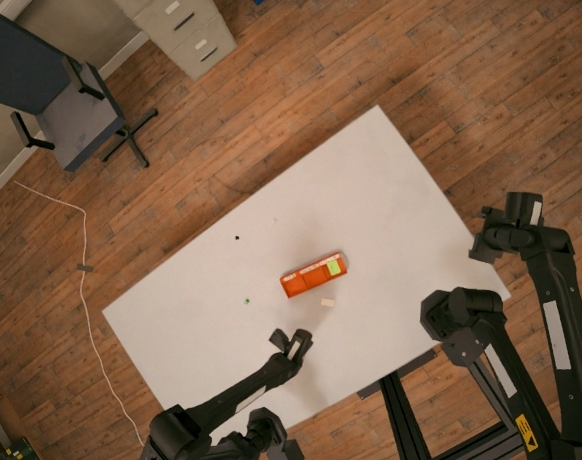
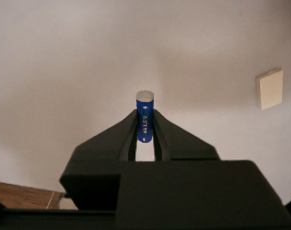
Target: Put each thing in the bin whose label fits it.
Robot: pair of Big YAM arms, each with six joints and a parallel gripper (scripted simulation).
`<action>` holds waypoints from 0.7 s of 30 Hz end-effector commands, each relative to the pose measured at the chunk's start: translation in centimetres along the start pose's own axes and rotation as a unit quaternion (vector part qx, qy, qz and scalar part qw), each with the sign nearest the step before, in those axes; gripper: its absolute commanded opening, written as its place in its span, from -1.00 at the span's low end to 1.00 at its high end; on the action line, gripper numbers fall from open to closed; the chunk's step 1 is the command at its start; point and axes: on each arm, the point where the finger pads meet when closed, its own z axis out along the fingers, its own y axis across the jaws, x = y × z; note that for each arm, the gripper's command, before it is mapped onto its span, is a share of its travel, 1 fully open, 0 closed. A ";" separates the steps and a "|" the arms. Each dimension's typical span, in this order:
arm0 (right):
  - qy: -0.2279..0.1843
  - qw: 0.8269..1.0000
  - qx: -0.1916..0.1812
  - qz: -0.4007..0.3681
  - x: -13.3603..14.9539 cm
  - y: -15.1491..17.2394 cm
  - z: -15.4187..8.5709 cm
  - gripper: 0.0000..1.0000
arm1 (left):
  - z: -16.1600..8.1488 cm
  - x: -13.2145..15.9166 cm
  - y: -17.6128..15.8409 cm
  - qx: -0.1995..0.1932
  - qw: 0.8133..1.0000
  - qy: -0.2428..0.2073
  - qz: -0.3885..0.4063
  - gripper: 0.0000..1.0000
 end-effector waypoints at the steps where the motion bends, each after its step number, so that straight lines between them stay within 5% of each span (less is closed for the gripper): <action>1: -0.001 1.000 0.003 0.005 -0.3 -0.2 -0.2 1.00 | -0.2 -0.2 -0.4 0.005 1.000 -0.001 -0.004 -0.83; 21: -0.001 1.000 0.003 0.005 -0.3 -0.2 -0.2 1.00 | -0.2 -0.2 -0.5 0.005 1.000 -0.001 -0.004 -0.83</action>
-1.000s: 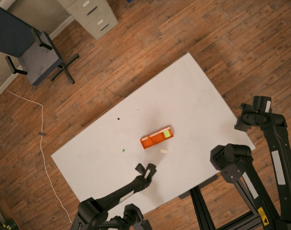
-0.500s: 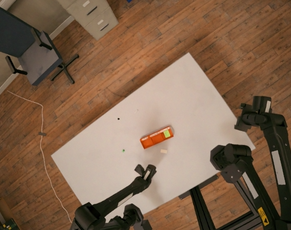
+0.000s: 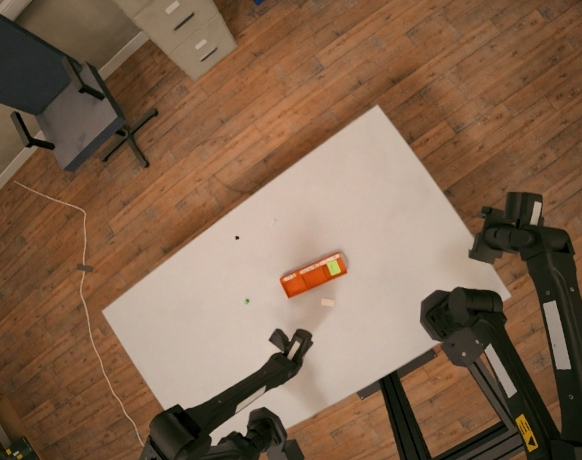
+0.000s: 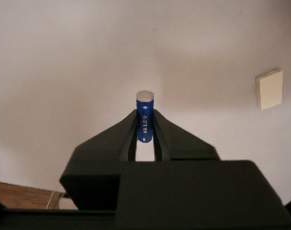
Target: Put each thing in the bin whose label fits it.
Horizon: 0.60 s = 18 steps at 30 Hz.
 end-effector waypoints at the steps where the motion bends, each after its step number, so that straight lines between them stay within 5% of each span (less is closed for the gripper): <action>1: -0.001 1.000 0.003 0.005 -0.3 -0.2 -0.2 1.00 | -0.2 -0.2 -0.5 0.005 1.000 -0.001 -0.003 -0.83; 18: -0.001 1.000 0.003 0.005 -0.3 -0.2 -0.2 1.00 | -0.1 -0.2 -0.6 0.005 1.000 -0.001 -0.003 -0.83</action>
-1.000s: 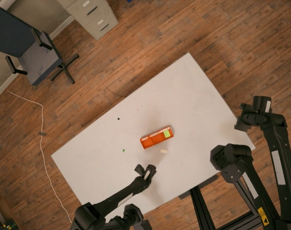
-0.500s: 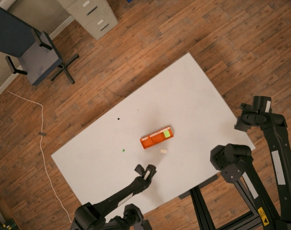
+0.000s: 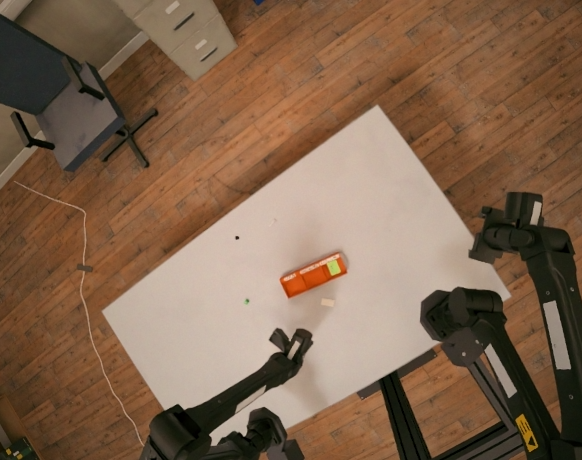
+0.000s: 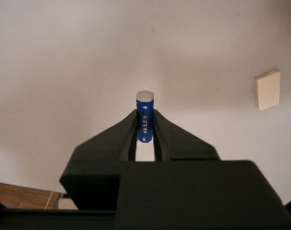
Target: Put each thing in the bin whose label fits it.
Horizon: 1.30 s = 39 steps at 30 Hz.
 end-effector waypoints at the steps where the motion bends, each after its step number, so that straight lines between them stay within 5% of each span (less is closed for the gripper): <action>1: -0.001 1.000 0.003 0.005 -0.3 -0.2 -0.2 1.00 | -0.1 -0.1 -0.4 0.004 1.000 0.000 -0.002 -0.83; 17: -0.001 1.000 0.003 0.005 -0.3 -0.2 -0.2 1.00 | -1.2 -0.5 -1.1 0.012 1.000 -0.002 -0.007 -0.83; 39: -0.001 1.000 0.003 0.005 -0.3 -0.2 -0.2 1.00 | -0.2 -5.7 -11.5 -0.003 1.000 0.001 -0.001 -0.83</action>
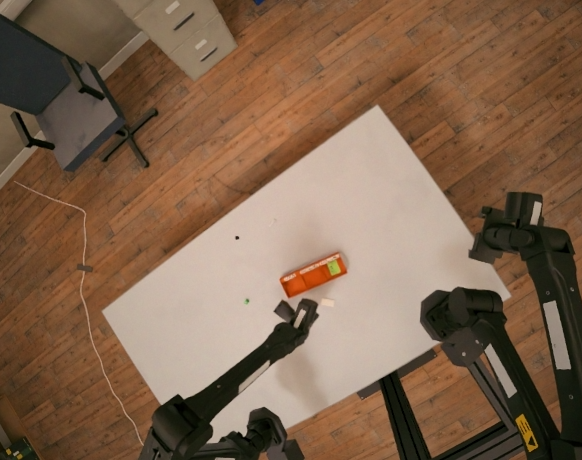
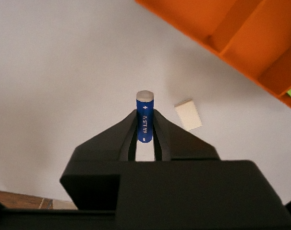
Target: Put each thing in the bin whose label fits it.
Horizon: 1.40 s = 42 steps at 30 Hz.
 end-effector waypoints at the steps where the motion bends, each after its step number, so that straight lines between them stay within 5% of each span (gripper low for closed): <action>1: -0.001 1.000 0.003 0.005 -0.3 -0.2 -0.2 1.00 | 0.4 -1.6 -2.5 0.000 1.000 -0.002 -0.002 -0.83; 11: -0.001 1.000 0.003 0.005 -0.3 -0.2 -0.2 1.00 | 0.2 -3.6 -6.8 0.002 0.997 -0.003 0.073 -0.83; 21: -0.001 1.000 0.003 0.005 -0.3 -0.2 -0.2 1.00 | -0.1 -5.9 -12.6 0.005 0.973 -0.005 0.232 -0.83; 28: -0.001 1.000 0.003 0.005 -0.3 -0.2 -0.2 1.00 | -1.3 -6.3 -13.3 0.010 0.955 -0.009 0.295 -0.83; 42: -0.001 1.000 0.003 0.005 -0.3 -0.2 -0.2 1.00 | -0.6 -5.6 -12.2 0.005 0.875 -0.008 0.483 -0.83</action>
